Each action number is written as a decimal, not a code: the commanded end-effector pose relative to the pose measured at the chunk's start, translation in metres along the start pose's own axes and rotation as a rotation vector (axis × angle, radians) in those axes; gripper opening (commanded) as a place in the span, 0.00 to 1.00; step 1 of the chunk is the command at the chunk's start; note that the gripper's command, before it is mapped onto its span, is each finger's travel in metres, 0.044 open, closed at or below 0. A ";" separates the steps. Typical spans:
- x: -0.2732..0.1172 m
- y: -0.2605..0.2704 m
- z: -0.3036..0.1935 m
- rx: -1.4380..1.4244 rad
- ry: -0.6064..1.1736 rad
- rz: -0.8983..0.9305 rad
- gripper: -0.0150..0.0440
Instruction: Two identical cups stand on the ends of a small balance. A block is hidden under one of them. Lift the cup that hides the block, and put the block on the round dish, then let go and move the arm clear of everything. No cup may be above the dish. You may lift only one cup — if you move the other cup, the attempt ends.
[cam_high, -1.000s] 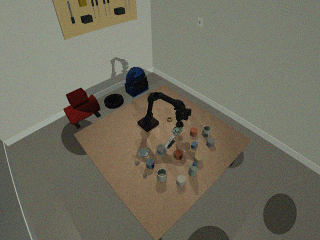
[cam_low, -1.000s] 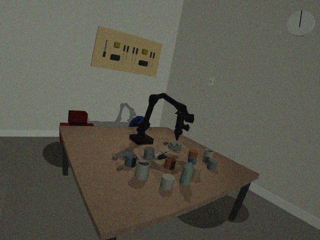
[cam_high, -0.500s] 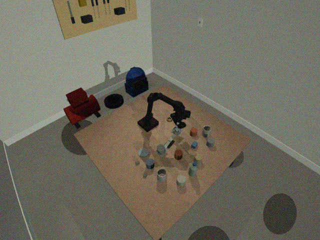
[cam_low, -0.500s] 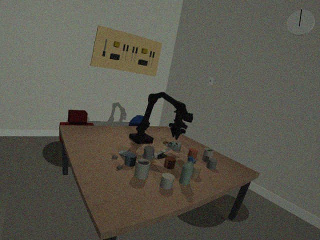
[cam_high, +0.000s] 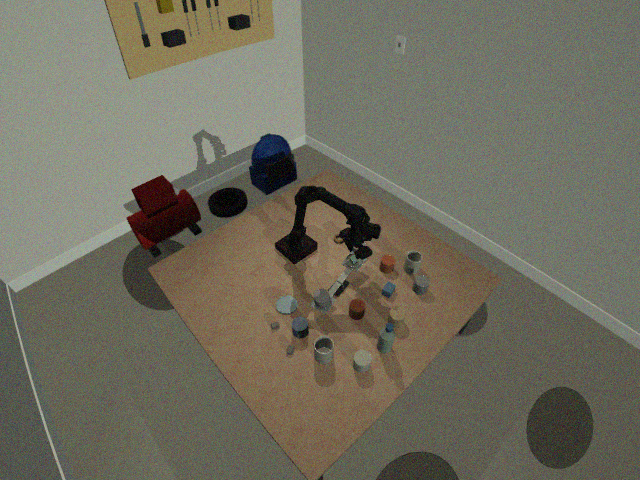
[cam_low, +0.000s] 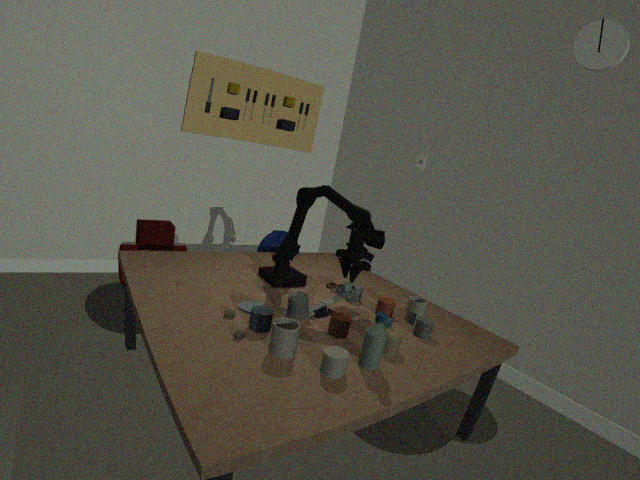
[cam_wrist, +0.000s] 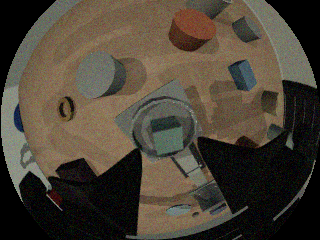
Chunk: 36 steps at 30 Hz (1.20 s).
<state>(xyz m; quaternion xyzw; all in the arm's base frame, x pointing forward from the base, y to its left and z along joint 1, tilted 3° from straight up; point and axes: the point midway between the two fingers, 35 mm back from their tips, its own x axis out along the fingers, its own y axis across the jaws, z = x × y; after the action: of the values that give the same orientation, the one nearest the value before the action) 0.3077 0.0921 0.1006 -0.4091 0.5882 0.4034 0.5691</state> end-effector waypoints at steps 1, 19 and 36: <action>0.007 -0.001 0.000 -0.005 0.003 -0.002 0.69; 0.036 0.000 -0.001 -0.005 0.003 -0.002 0.69; 0.037 0.000 -0.001 -0.005 0.003 -0.002 0.34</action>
<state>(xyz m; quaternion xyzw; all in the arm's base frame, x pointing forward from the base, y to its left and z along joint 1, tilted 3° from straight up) 0.3067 0.0907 0.0632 -0.4097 0.5886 0.4032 0.5684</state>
